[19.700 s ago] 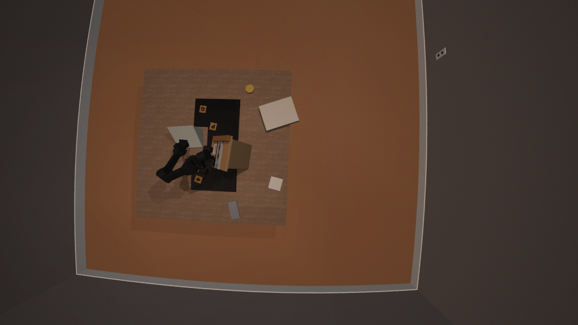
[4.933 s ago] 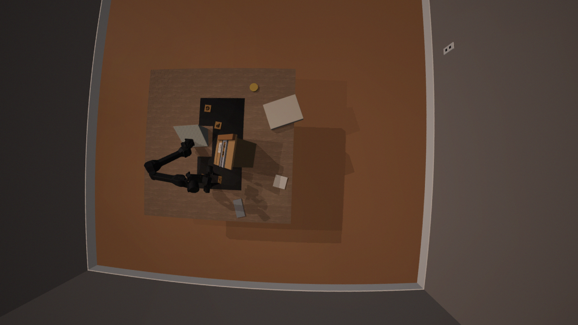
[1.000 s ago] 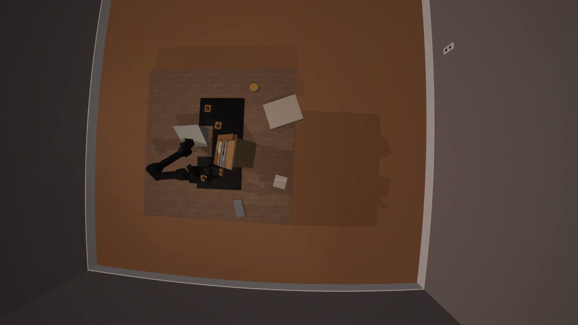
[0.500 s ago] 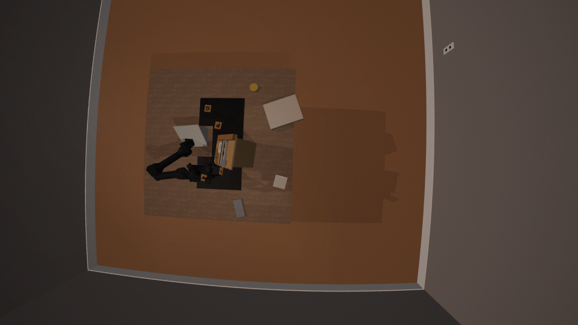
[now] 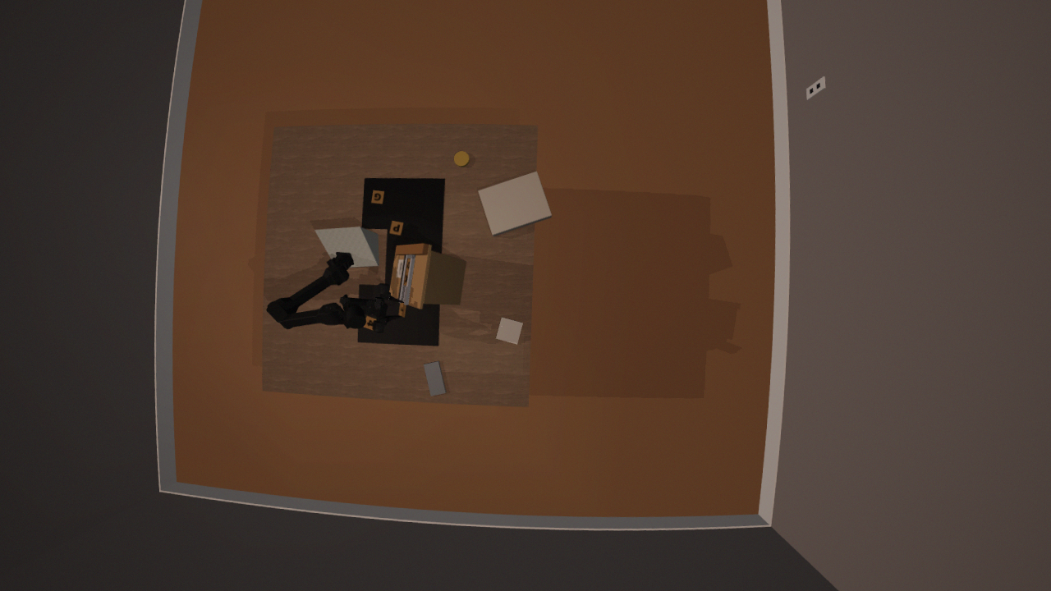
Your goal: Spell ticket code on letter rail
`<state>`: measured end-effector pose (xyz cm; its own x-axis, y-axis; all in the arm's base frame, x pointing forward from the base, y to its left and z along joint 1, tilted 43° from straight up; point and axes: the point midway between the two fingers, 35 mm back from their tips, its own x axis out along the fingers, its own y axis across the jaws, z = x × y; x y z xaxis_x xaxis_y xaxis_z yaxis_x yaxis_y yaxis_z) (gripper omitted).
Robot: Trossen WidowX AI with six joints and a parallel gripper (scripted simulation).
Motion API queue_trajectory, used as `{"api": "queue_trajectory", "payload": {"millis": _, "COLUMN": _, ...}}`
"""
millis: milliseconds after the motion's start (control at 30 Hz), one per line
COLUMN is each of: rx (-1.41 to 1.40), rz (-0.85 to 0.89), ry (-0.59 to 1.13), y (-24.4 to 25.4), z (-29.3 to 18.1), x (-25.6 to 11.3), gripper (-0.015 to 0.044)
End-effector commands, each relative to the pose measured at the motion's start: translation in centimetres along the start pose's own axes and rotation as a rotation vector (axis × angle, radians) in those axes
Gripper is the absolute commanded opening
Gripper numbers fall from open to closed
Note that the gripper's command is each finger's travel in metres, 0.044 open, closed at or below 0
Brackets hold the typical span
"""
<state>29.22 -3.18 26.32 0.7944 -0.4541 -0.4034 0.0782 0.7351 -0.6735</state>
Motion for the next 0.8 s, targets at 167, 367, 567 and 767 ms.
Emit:
{"api": "queue_trajectory", "payload": {"millis": 167, "rx": 0.007, "rz": -0.003, "ry": -0.001, "y": 0.5, "z": 0.0, "x": 0.0, "gripper": 0.0}}
{"api": "queue_trajectory", "payload": {"millis": 367, "rx": 0.007, "rz": -0.003, "ry": -0.001, "y": 0.8, "z": 0.0, "x": 0.0, "gripper": 0.0}}
{"api": "queue_trajectory", "payload": {"millis": 567, "rx": 0.007, "rz": -0.003, "ry": -0.001, "y": 1.1, "z": 0.0, "x": 0.0, "gripper": 0.0}}
{"api": "queue_trajectory", "payload": {"millis": 767, "rx": 0.007, "rz": -0.002, "ry": -0.001, "y": 1.4, "z": 0.1, "x": 0.0, "gripper": 0.0}}
